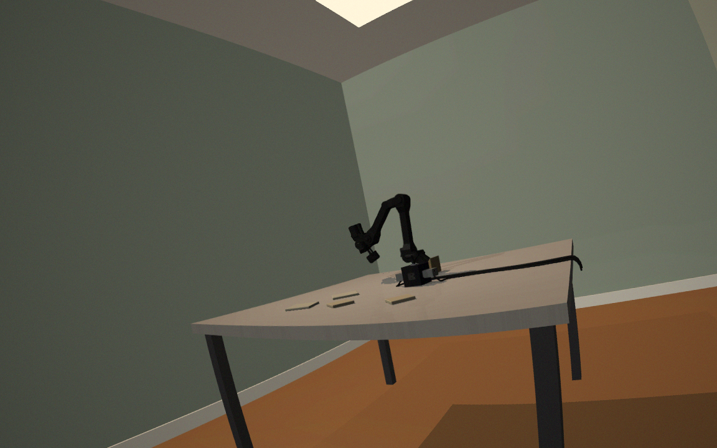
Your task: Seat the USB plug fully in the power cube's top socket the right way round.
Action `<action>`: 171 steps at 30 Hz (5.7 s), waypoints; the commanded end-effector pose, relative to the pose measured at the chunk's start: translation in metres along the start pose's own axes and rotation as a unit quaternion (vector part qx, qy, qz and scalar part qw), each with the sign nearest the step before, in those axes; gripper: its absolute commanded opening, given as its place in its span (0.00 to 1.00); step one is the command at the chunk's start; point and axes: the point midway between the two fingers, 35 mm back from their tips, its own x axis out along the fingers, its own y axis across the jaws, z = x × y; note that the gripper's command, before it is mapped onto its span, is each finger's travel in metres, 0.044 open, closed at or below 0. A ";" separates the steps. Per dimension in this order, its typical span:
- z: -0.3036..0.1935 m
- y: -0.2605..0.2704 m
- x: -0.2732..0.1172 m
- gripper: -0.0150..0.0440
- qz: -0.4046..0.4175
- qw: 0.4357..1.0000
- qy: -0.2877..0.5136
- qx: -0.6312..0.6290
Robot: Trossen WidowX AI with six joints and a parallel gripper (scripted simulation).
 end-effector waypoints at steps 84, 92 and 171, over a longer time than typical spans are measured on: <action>0.203 -0.178 -0.579 1.00 0.673 -0.653 0.044 -0.344; 0.200 -0.185 -0.578 1.00 0.673 -0.653 0.044 -0.344; 0.199 -0.189 -0.578 0.25 0.673 -0.653 0.047 -0.345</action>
